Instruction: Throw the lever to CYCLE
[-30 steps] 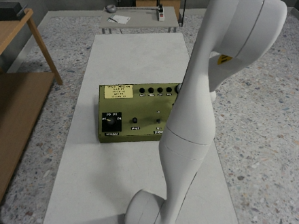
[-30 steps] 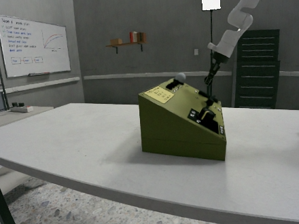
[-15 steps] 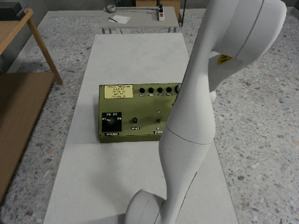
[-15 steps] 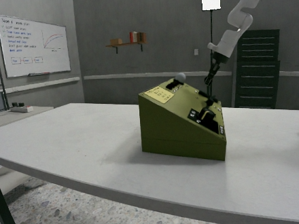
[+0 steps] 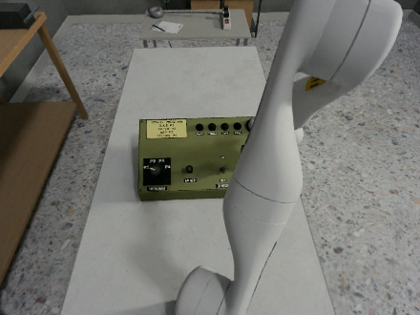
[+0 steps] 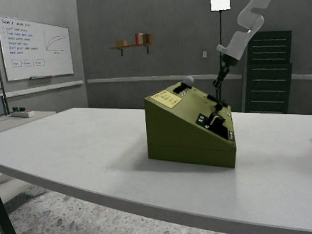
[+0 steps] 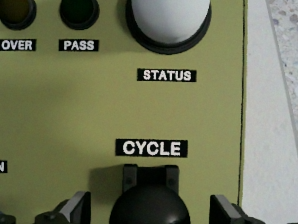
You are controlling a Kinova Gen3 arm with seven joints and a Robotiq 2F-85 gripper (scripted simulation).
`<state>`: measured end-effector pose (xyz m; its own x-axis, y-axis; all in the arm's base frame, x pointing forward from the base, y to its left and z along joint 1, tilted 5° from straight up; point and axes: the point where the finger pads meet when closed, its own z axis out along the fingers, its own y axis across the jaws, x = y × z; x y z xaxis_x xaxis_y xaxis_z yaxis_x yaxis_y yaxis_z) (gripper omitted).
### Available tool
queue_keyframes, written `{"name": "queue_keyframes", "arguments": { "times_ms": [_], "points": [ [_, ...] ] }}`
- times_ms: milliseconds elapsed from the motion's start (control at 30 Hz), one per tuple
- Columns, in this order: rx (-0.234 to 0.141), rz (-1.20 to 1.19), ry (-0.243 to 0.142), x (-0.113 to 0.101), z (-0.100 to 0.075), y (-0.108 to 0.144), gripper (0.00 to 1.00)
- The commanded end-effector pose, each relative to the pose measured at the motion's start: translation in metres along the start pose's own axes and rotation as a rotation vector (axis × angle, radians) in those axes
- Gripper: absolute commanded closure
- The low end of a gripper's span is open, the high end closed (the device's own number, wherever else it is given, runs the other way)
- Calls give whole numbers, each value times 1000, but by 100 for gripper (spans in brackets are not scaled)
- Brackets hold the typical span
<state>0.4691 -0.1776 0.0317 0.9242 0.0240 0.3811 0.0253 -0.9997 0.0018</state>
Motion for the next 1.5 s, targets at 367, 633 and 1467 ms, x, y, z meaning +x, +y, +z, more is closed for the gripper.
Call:
{"name": "queue_keyframes", "arguments": {
  "times_ms": [367, 633, 1467],
  "points": [
    [-1, 0, 2, 1, -1, 0, 23],
    [-1, 0, 2, 1, -16, 0, 23],
    [-1, 0, 2, 1, -100, 0, 23]
  ]
}}
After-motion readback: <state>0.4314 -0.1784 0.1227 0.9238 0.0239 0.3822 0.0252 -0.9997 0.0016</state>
